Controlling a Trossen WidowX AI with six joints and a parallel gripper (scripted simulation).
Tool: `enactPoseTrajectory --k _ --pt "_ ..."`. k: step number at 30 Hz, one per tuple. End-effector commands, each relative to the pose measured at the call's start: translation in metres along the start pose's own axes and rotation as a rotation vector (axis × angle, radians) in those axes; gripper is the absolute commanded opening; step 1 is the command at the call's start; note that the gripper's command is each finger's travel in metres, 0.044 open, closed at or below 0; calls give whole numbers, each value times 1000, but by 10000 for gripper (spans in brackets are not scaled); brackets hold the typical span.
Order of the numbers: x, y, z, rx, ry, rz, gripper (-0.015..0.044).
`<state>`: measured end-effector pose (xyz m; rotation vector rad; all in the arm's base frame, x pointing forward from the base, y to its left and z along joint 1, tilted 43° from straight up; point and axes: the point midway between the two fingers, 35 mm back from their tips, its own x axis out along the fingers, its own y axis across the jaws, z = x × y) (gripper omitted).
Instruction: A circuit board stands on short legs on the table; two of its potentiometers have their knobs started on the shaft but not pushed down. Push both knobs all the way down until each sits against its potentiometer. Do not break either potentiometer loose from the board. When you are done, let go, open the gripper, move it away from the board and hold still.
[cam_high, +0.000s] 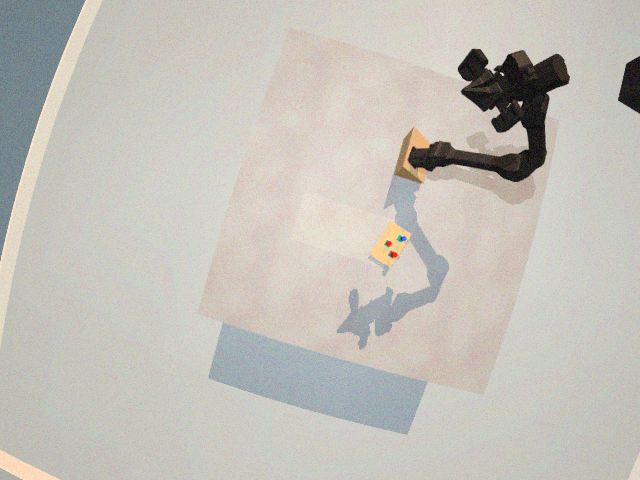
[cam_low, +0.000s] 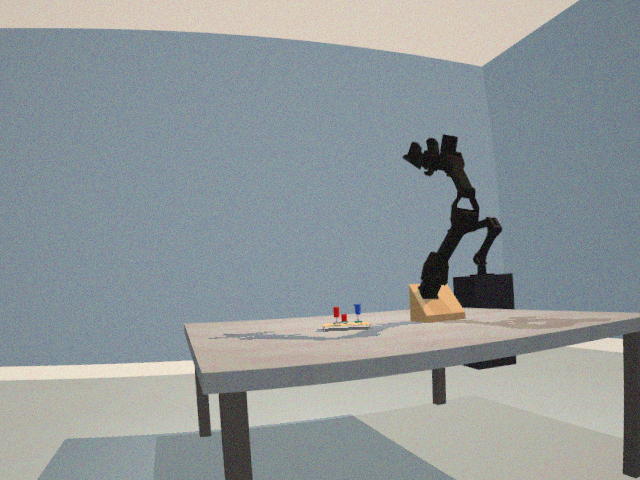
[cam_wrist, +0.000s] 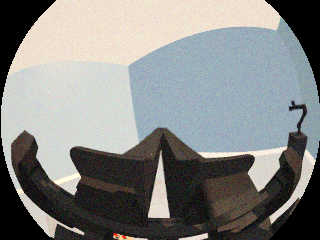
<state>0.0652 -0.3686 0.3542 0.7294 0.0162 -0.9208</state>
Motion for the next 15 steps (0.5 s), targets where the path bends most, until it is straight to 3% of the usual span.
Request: enactPoseTrajectory --k 1,15 --pt "22 10 -25 39 95 29 0" --pt "86 72 -147 132 546 144 0"
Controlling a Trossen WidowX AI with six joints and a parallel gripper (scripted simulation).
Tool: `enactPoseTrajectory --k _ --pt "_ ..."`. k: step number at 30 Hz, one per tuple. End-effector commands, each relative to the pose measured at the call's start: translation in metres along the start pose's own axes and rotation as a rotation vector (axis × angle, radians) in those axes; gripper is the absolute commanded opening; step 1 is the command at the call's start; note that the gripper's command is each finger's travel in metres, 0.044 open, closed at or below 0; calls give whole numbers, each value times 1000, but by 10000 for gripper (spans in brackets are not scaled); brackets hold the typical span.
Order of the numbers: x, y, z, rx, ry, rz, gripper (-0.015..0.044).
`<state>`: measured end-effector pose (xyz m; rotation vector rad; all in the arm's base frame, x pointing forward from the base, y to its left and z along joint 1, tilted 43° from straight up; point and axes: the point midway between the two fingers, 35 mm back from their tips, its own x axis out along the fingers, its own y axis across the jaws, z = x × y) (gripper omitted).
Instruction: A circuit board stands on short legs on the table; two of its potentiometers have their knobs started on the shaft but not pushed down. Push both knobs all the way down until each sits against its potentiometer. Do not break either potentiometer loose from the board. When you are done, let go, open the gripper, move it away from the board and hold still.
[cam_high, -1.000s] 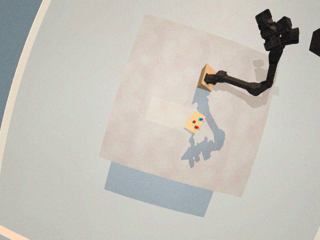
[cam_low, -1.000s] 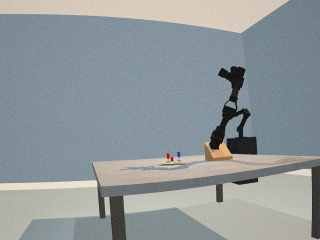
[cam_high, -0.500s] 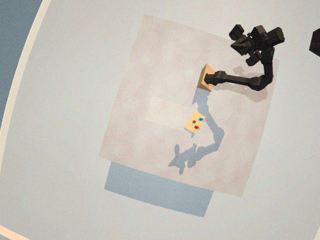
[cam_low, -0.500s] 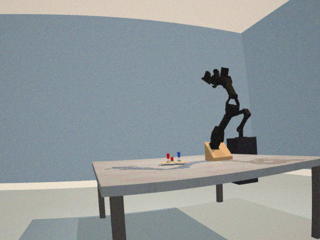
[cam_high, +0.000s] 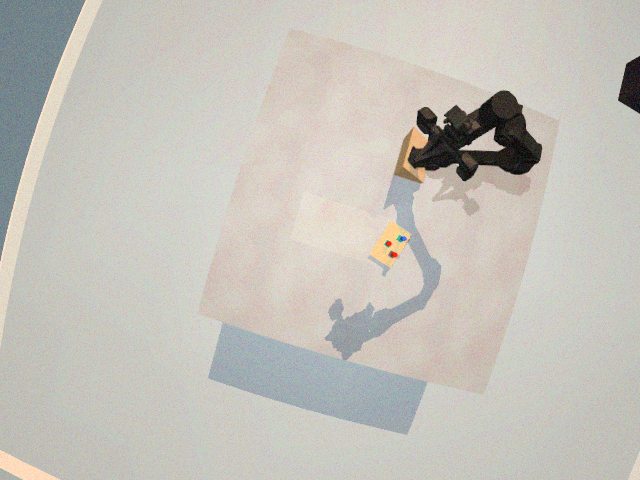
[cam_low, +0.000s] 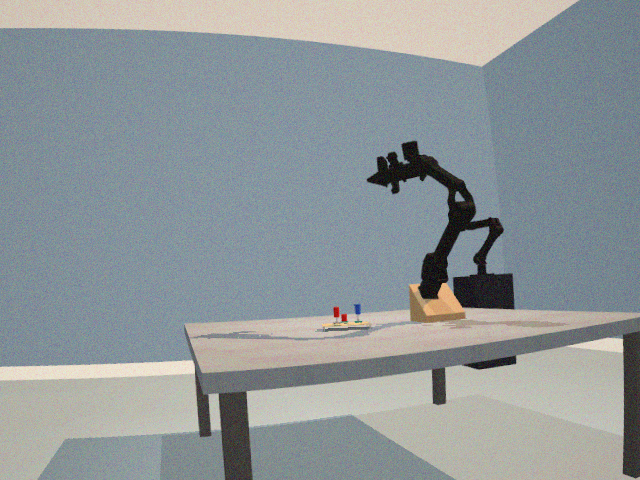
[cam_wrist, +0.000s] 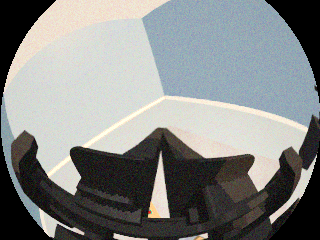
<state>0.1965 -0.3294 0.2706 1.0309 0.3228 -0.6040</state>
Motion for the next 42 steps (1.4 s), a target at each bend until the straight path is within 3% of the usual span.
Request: enactPoseTrajectory --k 1,11,21,31,42 --pt "24 7 -25 24 109 6 0" --pt "80 38 -114 51 446 9 0" --pt "105 62 -213 40 778 -46 0" --pt "100 76 -314 -10 1094 -160 0" --pt "67 74 -411 -113 1399 -349 0"
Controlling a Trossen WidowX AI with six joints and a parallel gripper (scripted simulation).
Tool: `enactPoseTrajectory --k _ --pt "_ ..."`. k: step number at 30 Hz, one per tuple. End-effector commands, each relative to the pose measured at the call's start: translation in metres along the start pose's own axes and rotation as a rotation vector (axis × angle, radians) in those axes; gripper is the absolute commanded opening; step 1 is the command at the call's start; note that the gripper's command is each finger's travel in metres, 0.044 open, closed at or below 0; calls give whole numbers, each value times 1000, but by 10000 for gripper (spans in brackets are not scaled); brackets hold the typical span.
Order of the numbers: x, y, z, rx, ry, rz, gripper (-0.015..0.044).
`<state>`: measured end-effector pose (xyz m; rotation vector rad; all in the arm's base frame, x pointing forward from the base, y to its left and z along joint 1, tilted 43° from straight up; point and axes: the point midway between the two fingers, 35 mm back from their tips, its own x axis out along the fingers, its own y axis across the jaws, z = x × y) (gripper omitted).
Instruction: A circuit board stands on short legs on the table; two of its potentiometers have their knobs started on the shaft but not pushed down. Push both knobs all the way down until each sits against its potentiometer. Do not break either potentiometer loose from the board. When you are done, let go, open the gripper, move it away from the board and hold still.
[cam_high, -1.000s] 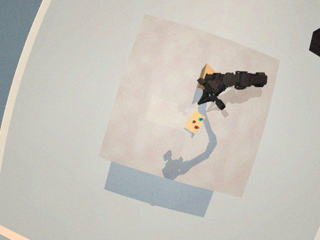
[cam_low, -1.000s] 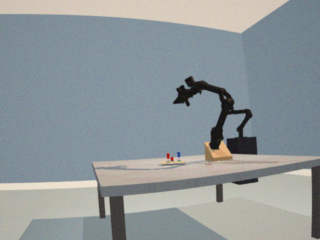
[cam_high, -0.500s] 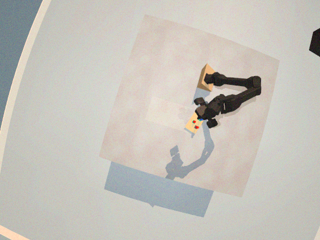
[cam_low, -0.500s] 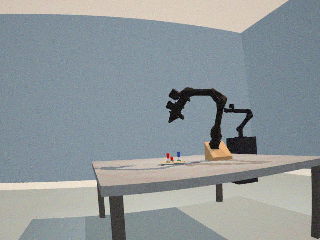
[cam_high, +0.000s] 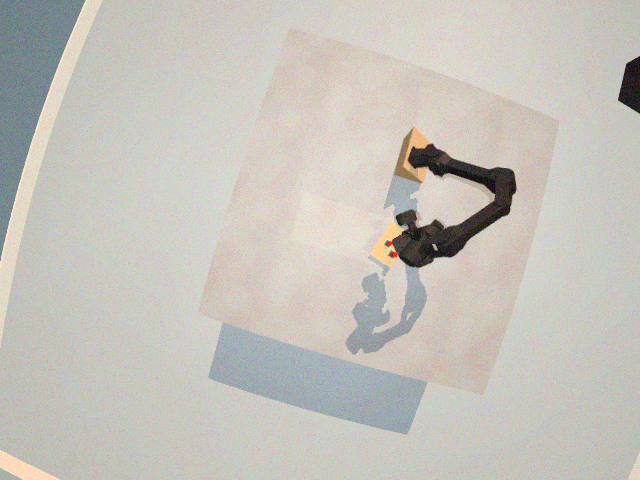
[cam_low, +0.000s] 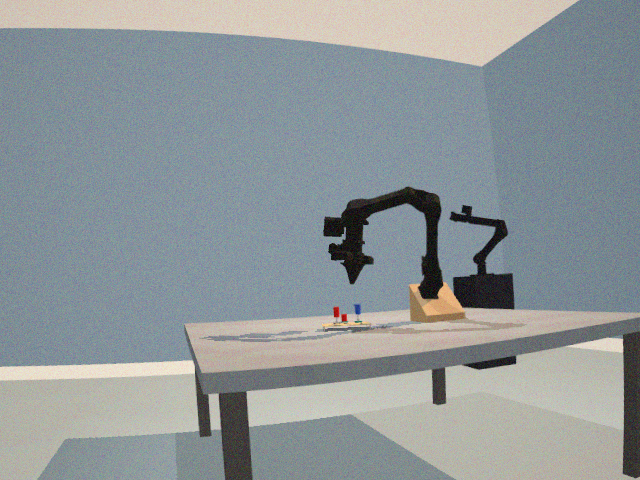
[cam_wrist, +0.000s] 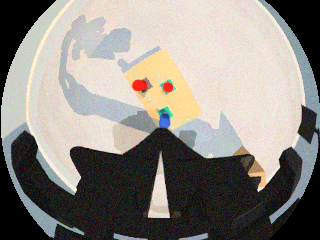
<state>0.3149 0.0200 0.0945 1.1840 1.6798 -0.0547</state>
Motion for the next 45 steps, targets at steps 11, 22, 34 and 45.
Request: enactPoseTrajectory --k 11,22,34,45 --pt "40 -3 -17 8 74 -66 0" --pt "54 -3 -18 8 75 -66 0" --pt "60 -4 -19 8 75 -66 0" --pt "63 -4 -19 8 75 -66 0"
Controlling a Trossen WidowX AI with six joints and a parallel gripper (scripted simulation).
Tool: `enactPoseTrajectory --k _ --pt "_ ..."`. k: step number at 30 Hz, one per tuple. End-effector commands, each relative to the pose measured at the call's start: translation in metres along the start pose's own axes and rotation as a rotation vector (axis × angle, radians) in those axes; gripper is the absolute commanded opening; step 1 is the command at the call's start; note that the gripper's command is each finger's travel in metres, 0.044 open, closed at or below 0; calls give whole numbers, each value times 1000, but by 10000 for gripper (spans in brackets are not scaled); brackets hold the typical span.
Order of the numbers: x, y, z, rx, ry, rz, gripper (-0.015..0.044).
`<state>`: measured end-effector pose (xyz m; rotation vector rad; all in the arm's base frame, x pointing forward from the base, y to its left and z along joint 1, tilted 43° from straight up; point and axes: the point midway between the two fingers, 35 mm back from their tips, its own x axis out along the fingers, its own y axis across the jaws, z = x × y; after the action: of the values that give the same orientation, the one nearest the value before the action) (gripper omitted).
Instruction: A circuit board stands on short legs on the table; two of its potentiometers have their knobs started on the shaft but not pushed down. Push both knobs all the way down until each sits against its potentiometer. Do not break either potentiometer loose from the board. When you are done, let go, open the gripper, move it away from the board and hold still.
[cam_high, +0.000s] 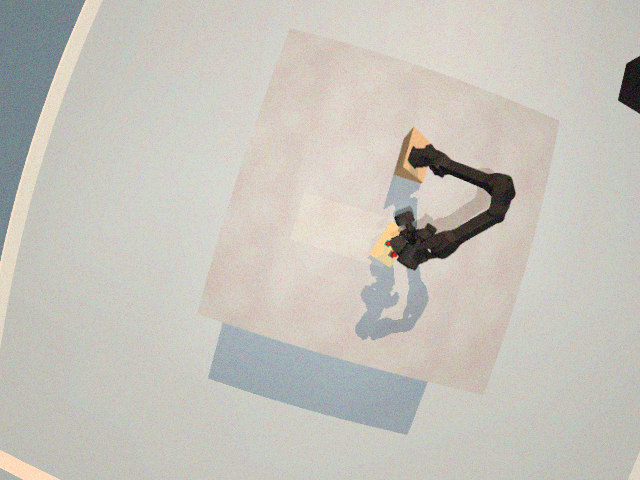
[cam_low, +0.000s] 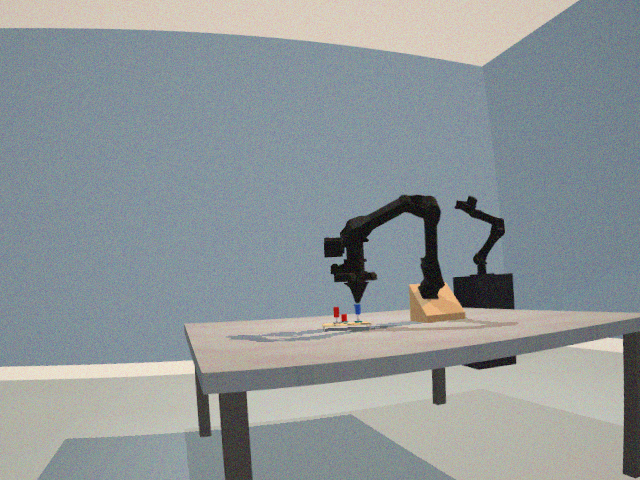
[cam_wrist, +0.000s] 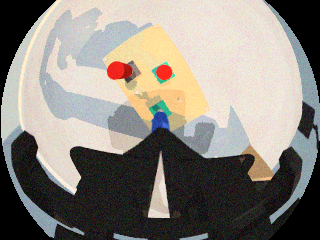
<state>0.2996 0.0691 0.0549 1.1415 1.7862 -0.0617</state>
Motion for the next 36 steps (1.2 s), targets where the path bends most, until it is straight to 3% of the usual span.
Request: enactPoseTrajectory --k 1,36 --pt "1 1 0 2 3 6 0" --pt "8 1 0 2 3 6 0"
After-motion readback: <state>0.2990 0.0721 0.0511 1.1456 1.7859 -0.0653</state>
